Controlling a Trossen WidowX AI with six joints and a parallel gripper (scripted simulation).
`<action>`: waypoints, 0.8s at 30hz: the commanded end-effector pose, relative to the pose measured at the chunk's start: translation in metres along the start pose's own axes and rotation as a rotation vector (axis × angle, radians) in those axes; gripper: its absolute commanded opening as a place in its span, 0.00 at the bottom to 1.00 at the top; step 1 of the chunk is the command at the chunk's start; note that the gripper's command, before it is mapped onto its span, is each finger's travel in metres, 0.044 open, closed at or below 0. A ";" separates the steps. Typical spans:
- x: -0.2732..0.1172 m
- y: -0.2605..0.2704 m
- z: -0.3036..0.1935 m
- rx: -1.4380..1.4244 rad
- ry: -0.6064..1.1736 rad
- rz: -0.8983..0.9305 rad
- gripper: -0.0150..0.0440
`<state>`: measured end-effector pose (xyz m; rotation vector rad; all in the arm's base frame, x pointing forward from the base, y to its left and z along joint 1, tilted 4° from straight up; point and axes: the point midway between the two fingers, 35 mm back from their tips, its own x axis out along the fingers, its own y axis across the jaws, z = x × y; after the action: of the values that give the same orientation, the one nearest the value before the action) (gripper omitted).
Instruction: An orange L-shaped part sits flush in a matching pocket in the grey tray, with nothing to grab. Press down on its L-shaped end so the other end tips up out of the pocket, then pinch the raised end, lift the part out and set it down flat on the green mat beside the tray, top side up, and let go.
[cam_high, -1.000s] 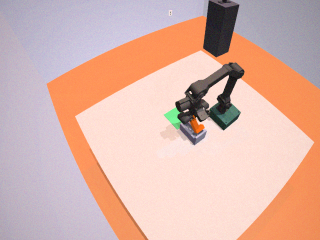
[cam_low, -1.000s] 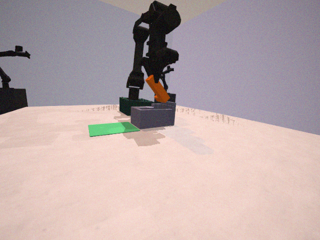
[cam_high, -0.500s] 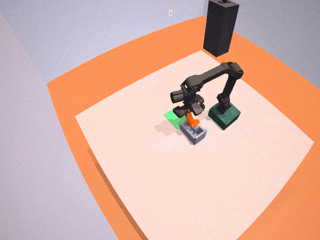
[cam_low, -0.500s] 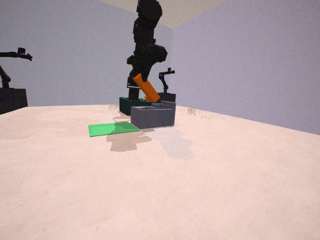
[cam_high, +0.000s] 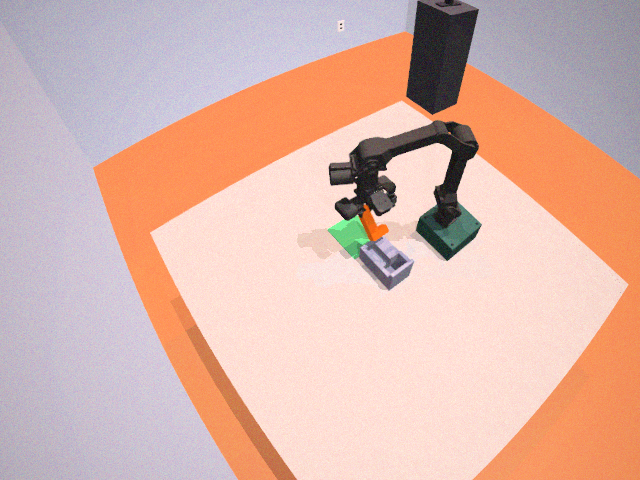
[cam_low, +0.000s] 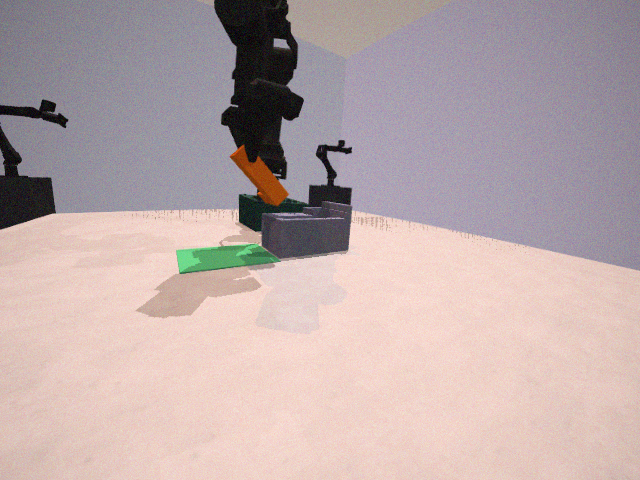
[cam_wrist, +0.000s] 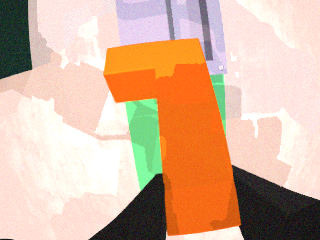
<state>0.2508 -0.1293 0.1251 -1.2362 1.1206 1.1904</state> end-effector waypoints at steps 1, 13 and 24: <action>-0.001 -0.002 -0.019 -0.005 0.001 -0.008 0.25; -0.002 -0.002 -0.060 -0.005 0.005 -0.008 0.25; 0.010 -0.002 -0.060 -0.005 0.005 -0.008 0.25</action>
<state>0.2550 -0.1898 0.1205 -1.2515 1.1206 1.1746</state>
